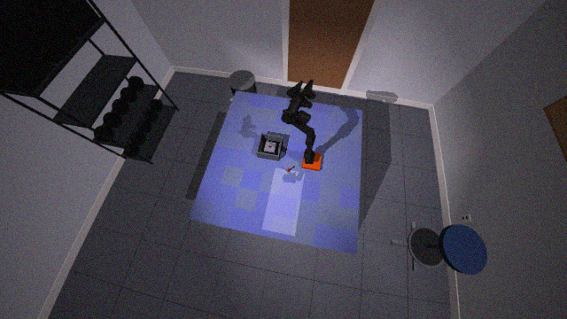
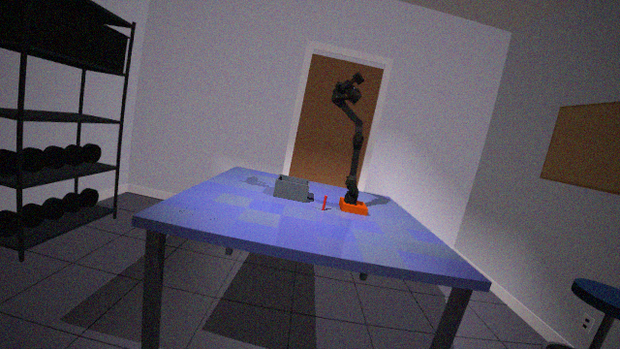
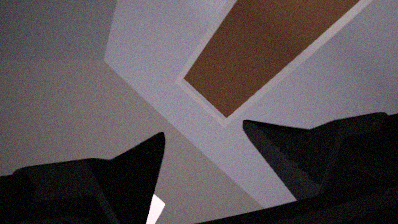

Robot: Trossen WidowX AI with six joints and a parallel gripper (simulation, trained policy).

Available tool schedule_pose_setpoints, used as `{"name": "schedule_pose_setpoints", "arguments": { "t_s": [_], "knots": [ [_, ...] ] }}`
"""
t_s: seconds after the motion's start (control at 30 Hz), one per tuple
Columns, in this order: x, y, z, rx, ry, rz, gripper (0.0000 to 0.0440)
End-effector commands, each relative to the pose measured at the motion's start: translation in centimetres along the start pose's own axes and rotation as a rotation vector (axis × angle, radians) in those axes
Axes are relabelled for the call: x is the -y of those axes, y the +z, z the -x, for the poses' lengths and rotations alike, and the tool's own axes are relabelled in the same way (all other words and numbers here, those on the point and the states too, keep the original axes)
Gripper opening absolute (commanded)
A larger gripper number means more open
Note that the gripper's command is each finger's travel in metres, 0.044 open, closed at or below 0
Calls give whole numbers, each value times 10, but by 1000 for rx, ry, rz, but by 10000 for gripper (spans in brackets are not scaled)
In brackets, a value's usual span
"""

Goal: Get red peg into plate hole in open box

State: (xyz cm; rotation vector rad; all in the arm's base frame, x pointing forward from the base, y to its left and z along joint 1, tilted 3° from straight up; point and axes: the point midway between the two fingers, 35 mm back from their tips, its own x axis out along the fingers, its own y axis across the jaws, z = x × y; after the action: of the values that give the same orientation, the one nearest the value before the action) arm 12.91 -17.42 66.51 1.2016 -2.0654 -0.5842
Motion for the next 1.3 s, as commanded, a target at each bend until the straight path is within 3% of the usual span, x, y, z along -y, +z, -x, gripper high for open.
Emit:
{"name": "schedule_pose_setpoints", "arguments": {
  "t_s": [0.0, 0.07, 0.57, 0.93, 1.27],
  "knots": [
    [3, -4, 1, -14, -1, 32, 420],
    [10, -14, 5, -47, -6, 93, 439],
    [84, -83, 62, -381, -62, 493, 440],
    [142, -113, 127, -681, -107, 733, 440],
    [188, -114, 198, -977, -164, 916, 440]
  ]
}}
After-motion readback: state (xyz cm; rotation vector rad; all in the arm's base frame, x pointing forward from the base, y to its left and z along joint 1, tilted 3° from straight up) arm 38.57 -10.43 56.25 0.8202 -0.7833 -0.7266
